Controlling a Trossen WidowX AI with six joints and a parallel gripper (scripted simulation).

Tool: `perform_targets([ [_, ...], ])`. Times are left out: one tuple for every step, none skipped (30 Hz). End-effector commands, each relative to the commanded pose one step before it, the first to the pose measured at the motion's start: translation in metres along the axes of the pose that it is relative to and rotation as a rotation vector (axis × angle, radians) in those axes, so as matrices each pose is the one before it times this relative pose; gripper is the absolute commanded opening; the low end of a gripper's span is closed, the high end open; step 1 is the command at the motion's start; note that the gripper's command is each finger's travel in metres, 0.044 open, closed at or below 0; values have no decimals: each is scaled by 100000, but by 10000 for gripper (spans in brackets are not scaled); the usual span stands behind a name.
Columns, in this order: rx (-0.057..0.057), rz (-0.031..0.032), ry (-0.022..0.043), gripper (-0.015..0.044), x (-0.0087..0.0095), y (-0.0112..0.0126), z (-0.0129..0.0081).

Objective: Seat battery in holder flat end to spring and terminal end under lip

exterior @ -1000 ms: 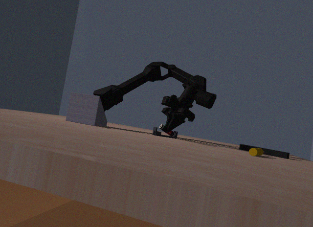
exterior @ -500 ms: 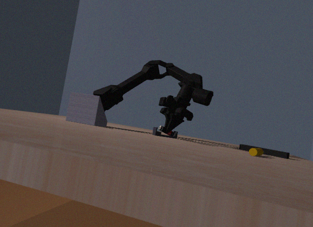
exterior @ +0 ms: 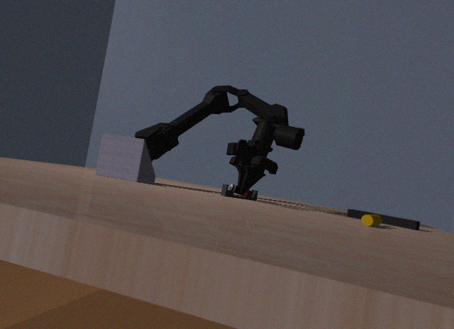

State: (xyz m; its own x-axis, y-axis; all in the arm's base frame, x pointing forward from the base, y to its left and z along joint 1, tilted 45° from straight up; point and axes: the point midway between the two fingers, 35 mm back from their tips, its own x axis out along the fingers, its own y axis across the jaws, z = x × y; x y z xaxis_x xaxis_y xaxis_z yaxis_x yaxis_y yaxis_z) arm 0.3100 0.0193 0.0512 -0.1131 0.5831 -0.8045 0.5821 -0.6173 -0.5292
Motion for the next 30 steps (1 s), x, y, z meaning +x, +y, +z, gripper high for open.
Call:
perform_targets([
  [-882,19,3450,61,73,-173,-373],
  [-23,10,596,61,13,-5,23],
  [-25,10,595,61,13,-5,23],
  [-27,15,583,61,16,-6,22],
  [-29,15,583,61,16,-6,22],
  [-30,15,582,61,15,-7,23],
  [-31,16,581,61,15,-7,23],
  [-33,16,581,61,15,-7,23],
  [-34,16,581,61,14,-8,23],
  [-27,30,589,61,14,-7,23],
  [-29,30,590,61,14,-7,23],
  [-30,30,589,61,13,-8,23],
  [-25,34,584,61,13,-7,23],
  [-26,34,583,61,12,-7,23],
  [-28,34,583,61,12,-7,23],
  [-21,38,582,61,12,-6,22],
  [-22,37,582,61,11,-7,23],
  [-24,37,581,61,11,-7,23],
  [-25,37,581,61,11,-7,23],
  [-27,37,581,61,10,-8,23],
  [-28,37,580,61,10,-8,23],
  [-18,43,579,61,9,-5,21],
  [-19,43,579,61,9,-6,22],
  [-21,43,579,61,9,-6,22],
  [-19,46,574,61,8,-5,21],
  [-21,45,576,61,8,-5,21],
  [-22,45,575,61,8,-6,21],
  [-21,47,605,61,8,-5,22],
  [-23,47,608,61,7,-5,22],
  [-25,47,607,61,7,-6,22],
])
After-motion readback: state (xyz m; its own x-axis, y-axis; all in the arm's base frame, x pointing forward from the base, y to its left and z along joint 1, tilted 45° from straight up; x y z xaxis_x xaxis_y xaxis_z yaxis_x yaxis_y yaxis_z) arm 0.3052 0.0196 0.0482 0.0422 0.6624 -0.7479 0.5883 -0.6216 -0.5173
